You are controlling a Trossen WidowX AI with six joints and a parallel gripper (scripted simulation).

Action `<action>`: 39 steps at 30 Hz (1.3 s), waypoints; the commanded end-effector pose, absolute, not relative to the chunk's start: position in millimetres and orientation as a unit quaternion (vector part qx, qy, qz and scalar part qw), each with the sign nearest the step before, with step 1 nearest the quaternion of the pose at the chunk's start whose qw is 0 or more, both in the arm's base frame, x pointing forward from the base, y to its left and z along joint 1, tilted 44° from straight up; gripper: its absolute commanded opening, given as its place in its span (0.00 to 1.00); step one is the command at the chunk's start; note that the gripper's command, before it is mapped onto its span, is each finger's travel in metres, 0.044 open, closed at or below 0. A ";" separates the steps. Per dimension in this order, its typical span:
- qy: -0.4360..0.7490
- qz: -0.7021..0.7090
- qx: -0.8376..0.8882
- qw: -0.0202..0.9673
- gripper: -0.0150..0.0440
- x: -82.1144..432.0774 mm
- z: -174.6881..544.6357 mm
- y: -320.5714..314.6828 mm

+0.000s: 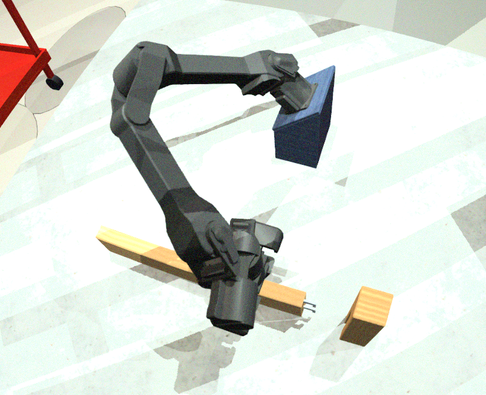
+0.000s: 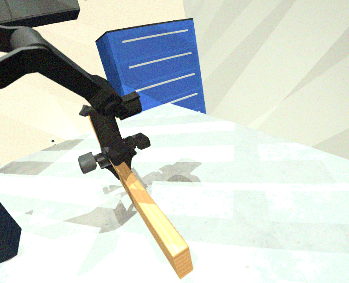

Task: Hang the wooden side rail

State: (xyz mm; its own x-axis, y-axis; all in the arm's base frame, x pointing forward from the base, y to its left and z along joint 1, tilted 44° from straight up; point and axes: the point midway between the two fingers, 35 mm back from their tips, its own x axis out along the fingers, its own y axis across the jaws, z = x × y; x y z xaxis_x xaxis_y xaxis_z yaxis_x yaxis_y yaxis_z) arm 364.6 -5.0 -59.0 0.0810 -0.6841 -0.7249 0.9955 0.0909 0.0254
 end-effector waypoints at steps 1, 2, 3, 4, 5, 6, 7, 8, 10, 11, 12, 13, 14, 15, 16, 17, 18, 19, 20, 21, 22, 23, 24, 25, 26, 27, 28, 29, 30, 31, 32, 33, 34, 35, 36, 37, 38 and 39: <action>0.283 -0.612 0.274 0.686 0.25 365.3 -57.2 -0.6; 0.283 -0.612 0.274 0.686 0.25 365.3 -57.1 -0.5; 0.283 -0.612 0.274 0.686 0.25 365.3 -57.0 -0.3; 0.283 -0.612 0.274 0.686 0.25 365.3 -56.9 -0.2; 0.283 -0.612 0.274 0.686 0.25 365.3 -56.8 -0.1; 0.283 -0.612 0.274 0.686 0.25 365.2 -56.6 0.0; 0.283 -0.612 0.274 0.686 0.25 365.2 -56.5 0.1; 0.283 -0.612 0.274 0.686 0.25 365.2 -56.4 0.2; 0.283 -0.612 0.274 0.686 0.25 365.2 -56.2 0.5; 0.283 -0.612 0.274 0.686 0.25 365.2 -56.0 0.6; 0.283 -0.612 0.274 0.686 0.25 365.2 -55.9 0.7; 0.283 -0.612 0.274 0.686 0.25 365.1 -55.8 0.8; 0.283 -0.612 0.274 0.686 0.25 365.1 -55.7 0.9; 0.283 -0.612 0.274 0.686 0.25 365.1 -55.6 1.1; 0.283 -0.612 0.274 0.686 0.25 365.1 -55.4 1.2; 0.283 -0.612 0.274 0.686 0.25 365.1 -55.3 1.3; 0.283 -0.612 0.274 0.686 0.25 365.1 -55.2 1.4; 0.283 -0.612 0.274 0.686 0.25 365.0 -55.1 1.5; 0.283 -0.612 0.274 0.686 0.25 365.0 -55.0 1.6; 0.283 -0.612 0.274 0.686 0.25 365.0 -54.8 1.7; 0.283 -0.612 0.274 0.686 0.25 365.0 -54.7 1.9; 0.283 -0.612 0.274 0.686 0.25 365.0 -54.6 2.0; 0.283 -0.612 0.274 0.686 0.25 365.0 -54.5 2.1; 0.283 -0.612 0.274 0.686 0.25 365.0 -54.4 2.2; 0.283 -0.612 0.274 0.686 0.25 364.9 -54.2 2.3; 0.283 -0.612 0.274 0.686 0.25 364.9 -54.1 2.4; 0.283 -0.612 0.274 0.686 0.25 364.9 -54.0 2.6; 0.283 -0.612 0.274 0.686 0.25 364.9 -53.9 2.7; 0.283 -0.612 0.274 0.686 0.25 364.9 -53.8 2.8; 0.283 -0.612 0.274 0.686 0.25 364.9 -53.7 2.9; 0.283 -0.612 0.274 0.686 0.25 364.9 -53.5 3.0; 0.283 -0.612 0.274 0.686 0.25 364.8 -53.4 3.1; 0.283 -0.612 0.274 0.686 0.25 364.8 -53.3 3.2; 0.283 -0.612 0.274 0.686 0.25 364.8 -53.2 3.4; 0.283 -0.612 0.274 0.686 0.25 364.8 -53.1 3.5; 0.283 -0.612 0.274 0.686 0.25 364.8 -52.9 3.6; 0.283 -0.612 0.274 0.686 0.25 364.8 -52.8 3.7; 0.283 -0.612 0.274 0.686 0.25 364.8 -52.7 3.8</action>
